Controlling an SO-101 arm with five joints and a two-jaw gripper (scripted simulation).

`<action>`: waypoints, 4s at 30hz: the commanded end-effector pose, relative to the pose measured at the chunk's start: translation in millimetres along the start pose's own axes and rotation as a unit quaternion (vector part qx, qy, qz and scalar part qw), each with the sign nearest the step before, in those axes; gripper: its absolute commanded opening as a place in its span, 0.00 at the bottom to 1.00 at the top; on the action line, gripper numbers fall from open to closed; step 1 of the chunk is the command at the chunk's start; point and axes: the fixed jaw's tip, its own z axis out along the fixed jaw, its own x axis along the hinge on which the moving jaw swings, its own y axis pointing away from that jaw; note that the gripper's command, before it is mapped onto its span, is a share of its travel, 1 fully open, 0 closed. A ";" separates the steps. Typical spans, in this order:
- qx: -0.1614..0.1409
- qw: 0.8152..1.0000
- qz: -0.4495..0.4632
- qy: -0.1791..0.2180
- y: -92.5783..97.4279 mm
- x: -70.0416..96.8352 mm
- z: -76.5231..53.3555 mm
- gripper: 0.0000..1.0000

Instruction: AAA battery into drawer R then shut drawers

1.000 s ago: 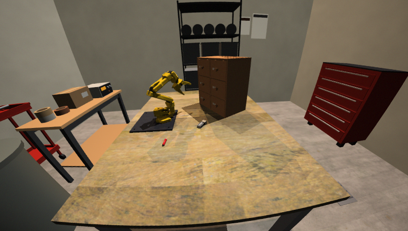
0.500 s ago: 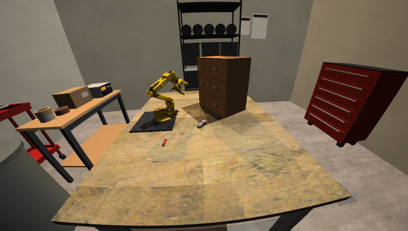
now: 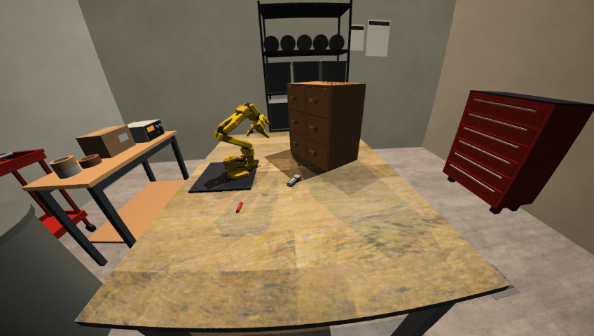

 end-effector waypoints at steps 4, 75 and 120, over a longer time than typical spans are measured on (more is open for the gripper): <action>-0.001 0.998 -0.070 -0.005 -0.7 -0.5 -0.5 0.50; 0.007 0.897 -0.443 -0.008 -6.0 1.4 -0.4 0.50; 0.038 0.895 -0.393 0.208 -12.3 56.2 37.3 0.30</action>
